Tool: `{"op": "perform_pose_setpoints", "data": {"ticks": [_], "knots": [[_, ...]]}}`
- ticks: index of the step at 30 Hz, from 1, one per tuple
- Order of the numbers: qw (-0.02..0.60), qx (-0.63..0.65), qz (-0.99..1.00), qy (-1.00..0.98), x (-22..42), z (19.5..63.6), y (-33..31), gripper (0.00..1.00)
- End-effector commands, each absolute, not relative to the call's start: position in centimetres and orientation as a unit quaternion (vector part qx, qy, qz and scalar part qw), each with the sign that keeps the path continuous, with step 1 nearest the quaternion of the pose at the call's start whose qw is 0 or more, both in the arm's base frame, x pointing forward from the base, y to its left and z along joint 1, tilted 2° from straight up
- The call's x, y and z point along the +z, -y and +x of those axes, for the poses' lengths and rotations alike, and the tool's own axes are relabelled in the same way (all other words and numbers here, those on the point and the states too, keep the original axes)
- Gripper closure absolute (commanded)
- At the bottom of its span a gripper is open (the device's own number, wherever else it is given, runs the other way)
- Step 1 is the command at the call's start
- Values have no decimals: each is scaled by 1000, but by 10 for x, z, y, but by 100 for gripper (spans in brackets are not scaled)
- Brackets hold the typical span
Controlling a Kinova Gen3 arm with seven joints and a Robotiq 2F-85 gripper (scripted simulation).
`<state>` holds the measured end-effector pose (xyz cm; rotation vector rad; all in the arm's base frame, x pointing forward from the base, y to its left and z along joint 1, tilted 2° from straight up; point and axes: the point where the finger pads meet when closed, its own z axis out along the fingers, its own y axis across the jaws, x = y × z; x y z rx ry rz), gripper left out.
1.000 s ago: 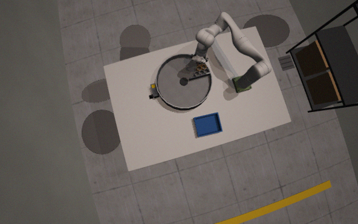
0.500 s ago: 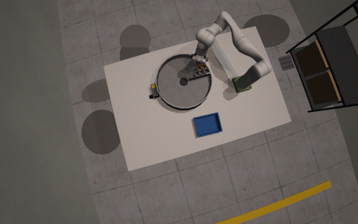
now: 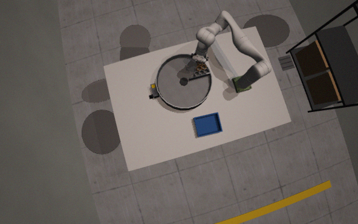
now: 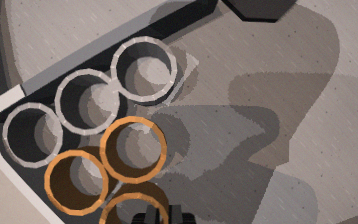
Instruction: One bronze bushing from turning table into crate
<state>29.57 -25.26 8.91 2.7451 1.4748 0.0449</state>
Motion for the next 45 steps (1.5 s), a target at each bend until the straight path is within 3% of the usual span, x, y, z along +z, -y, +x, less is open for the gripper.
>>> {"op": "perform_pose_setpoints", "data": {"ticks": [1, 45], "knots": [[12, 14, 881, -473, 92, 296, 253, 100], [17, 15, 879, -476, 109, 296, 254, 100]]}}
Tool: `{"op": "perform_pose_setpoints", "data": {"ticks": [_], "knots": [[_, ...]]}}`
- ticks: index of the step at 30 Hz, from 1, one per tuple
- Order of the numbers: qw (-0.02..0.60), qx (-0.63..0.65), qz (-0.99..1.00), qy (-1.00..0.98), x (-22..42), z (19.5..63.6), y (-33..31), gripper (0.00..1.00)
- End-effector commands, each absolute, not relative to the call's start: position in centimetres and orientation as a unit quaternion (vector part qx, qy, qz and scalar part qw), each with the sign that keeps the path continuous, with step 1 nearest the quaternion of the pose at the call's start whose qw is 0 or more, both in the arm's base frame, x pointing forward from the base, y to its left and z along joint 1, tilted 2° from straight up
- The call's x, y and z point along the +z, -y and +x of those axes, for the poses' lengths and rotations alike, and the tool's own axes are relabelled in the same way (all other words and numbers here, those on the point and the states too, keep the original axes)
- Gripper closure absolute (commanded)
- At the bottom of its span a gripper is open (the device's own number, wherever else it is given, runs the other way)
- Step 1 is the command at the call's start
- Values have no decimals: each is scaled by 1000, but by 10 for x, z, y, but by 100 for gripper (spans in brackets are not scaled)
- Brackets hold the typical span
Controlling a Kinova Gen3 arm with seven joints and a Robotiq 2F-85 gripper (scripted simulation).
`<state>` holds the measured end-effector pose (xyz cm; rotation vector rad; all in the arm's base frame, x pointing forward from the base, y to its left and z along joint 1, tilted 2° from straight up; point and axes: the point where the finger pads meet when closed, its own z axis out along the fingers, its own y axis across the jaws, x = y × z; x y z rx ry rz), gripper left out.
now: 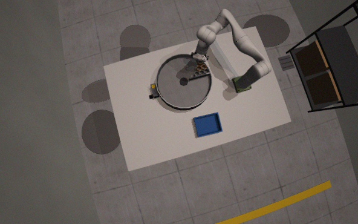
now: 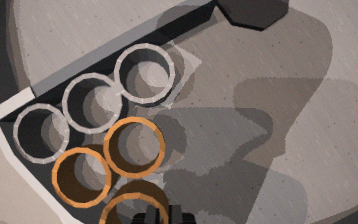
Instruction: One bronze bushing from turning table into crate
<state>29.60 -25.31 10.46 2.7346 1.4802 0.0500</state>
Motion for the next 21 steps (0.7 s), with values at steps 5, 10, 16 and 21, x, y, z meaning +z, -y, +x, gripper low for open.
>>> {"op": "perform_pose_setpoints", "data": {"ticks": [5, 10, 16, 21], "knots": [[17, 15, 879, -476, 109, 296, 254, 100], [17, 15, 879, -476, 109, 296, 254, 100], [18, 15, 879, -477, 115, 296, 254, 100], [18, 15, 879, -477, 115, 296, 254, 100]]}}
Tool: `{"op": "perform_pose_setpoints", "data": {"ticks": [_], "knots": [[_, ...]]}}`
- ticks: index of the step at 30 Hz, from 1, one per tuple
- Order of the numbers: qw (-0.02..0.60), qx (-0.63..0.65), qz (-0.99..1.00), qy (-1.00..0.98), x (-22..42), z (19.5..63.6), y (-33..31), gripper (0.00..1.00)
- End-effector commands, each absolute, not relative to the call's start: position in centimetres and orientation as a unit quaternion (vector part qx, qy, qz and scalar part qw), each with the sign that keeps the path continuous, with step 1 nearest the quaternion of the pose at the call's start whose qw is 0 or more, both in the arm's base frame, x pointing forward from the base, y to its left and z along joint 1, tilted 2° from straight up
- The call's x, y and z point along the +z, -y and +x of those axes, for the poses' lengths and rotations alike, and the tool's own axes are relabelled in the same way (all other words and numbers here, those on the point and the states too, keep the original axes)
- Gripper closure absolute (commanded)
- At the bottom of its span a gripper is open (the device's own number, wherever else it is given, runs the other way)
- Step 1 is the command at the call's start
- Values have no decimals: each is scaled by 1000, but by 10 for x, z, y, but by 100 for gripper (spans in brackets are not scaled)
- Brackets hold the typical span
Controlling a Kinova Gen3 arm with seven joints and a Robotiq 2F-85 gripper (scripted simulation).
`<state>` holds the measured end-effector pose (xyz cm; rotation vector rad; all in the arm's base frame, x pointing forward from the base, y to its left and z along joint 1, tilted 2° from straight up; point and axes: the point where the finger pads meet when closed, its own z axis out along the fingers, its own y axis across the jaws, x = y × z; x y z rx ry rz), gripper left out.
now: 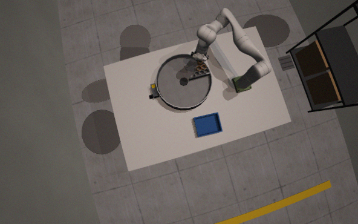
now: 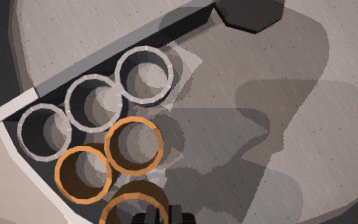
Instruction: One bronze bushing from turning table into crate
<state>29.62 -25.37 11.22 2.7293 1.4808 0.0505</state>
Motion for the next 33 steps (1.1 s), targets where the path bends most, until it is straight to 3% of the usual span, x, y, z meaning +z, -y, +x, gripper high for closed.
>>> {"op": "perform_pose_setpoints", "data": {"ticks": [1, 33], "knots": [[18, 15, 879, -477, 115, 296, 254, 100], [13, 12, 879, -476, 122, 295, 253, 100]]}}
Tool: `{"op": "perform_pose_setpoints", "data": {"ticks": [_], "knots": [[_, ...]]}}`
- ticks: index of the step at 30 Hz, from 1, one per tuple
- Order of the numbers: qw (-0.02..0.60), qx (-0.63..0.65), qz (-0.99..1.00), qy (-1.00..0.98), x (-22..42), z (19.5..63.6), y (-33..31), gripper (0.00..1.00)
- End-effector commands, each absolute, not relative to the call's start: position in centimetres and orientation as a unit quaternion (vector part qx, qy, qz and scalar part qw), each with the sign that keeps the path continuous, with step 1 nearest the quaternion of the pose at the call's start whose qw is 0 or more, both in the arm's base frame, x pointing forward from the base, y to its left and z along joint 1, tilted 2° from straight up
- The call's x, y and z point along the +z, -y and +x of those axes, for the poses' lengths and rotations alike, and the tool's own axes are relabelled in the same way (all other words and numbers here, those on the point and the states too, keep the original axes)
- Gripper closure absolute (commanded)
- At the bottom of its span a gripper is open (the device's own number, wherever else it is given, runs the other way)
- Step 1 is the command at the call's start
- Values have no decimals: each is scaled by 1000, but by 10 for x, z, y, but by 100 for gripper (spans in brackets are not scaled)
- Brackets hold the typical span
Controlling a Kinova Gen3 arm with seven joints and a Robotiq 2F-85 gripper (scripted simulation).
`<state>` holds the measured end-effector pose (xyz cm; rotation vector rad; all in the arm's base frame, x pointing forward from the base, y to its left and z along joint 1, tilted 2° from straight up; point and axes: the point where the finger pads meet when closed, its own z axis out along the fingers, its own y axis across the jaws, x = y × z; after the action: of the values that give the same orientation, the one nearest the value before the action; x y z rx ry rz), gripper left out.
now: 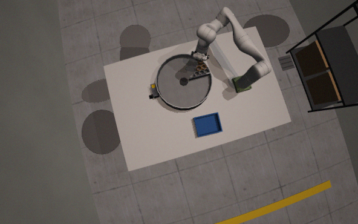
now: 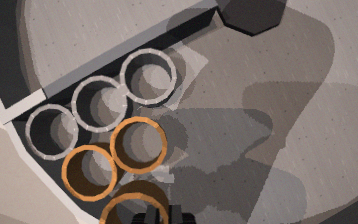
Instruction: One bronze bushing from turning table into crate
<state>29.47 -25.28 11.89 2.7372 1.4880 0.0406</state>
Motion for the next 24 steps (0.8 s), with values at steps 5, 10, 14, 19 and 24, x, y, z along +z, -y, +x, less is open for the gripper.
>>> {"op": "perform_pose_setpoints", "data": {"ticks": [5, 10, 14, 19, 24], "knots": [[13, 12, 879, -476, 122, 295, 253, 100], [14, 12, 879, -477, 129, 295, 253, 100], [13, 12, 879, -476, 143, 294, 253, 100], [13, 12, 879, -476, 143, 294, 253, 100], [13, 12, 879, -476, 143, 294, 253, 100]]}}
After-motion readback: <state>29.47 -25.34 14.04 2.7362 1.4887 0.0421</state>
